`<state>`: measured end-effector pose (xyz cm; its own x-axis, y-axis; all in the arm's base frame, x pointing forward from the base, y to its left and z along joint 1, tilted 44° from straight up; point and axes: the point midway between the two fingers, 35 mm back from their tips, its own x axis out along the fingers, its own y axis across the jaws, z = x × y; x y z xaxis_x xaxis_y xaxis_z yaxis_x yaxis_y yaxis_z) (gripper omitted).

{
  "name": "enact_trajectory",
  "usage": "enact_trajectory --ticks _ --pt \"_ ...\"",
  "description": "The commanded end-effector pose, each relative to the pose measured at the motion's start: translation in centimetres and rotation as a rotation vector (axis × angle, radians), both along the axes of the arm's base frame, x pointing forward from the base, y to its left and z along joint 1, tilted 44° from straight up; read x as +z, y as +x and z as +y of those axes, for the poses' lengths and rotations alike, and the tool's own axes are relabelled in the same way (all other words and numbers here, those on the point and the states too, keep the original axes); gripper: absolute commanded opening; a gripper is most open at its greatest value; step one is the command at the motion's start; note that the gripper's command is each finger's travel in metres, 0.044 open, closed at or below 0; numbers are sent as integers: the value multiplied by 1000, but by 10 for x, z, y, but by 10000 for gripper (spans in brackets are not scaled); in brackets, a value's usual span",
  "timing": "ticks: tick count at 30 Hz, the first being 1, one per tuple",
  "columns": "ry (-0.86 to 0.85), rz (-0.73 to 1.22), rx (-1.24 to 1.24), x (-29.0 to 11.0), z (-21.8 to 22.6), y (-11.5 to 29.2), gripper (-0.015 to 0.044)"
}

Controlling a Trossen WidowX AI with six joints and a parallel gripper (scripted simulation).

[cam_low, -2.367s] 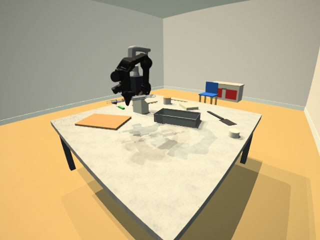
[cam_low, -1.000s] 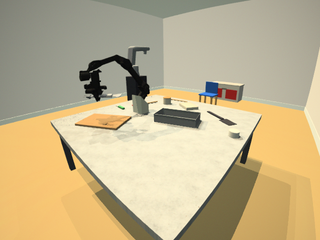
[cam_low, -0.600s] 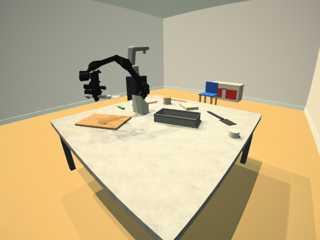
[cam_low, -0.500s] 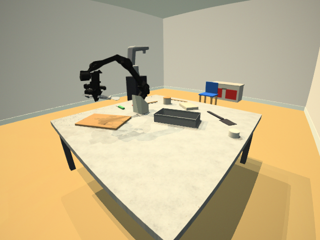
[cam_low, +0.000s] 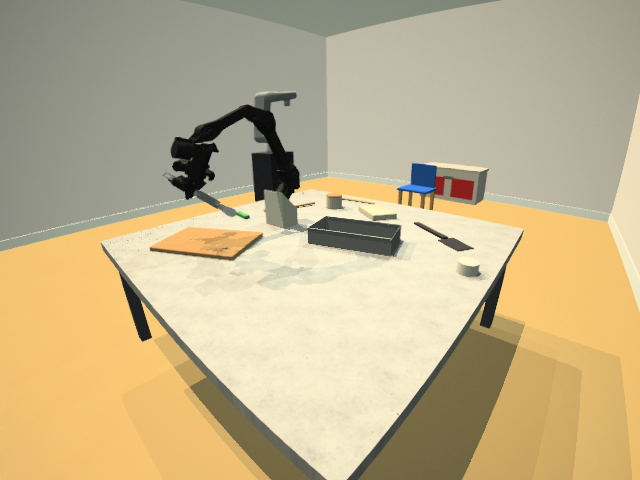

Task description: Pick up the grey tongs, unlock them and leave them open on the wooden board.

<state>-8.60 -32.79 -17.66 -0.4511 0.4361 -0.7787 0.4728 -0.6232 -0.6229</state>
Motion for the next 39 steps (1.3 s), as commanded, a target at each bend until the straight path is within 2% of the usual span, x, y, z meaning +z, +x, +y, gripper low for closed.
enact_trajectory --ticks 1,22,39 --pt "-54 79 72 6 -4 3 -150" --pt "-352 442 374 52 -16 27 -150" --pt "-363 454 382 54 -16 28 -150"
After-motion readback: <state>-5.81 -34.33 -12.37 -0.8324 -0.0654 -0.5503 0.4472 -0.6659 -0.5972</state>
